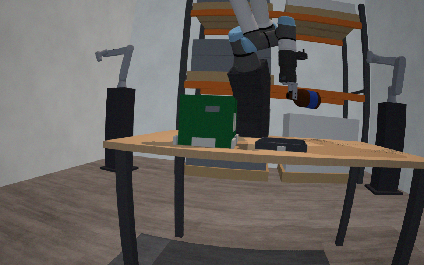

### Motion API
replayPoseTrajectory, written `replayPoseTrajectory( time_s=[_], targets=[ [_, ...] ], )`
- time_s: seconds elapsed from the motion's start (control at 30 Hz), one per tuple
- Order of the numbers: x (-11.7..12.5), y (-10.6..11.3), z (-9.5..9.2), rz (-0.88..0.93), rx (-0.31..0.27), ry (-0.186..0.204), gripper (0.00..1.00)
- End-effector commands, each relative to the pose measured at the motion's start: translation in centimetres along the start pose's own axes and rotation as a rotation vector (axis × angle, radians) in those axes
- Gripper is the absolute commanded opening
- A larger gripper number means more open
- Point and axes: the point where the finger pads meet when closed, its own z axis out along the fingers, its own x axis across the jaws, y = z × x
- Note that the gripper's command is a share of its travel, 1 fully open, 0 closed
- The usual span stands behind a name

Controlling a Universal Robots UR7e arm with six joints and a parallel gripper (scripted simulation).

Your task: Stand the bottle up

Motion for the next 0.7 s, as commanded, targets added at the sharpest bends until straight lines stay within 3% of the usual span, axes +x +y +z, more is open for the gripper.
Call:
replayPoseTrajectory(
  time_s=[0.0,0.67],
  targets=[
    [0.18,-0.09,0.01,-0.001,-0.017,0.002,0.0],
    [0.16,-0.16,0.03,-0.001,-0.121,0.001,0.0]
  ],
)
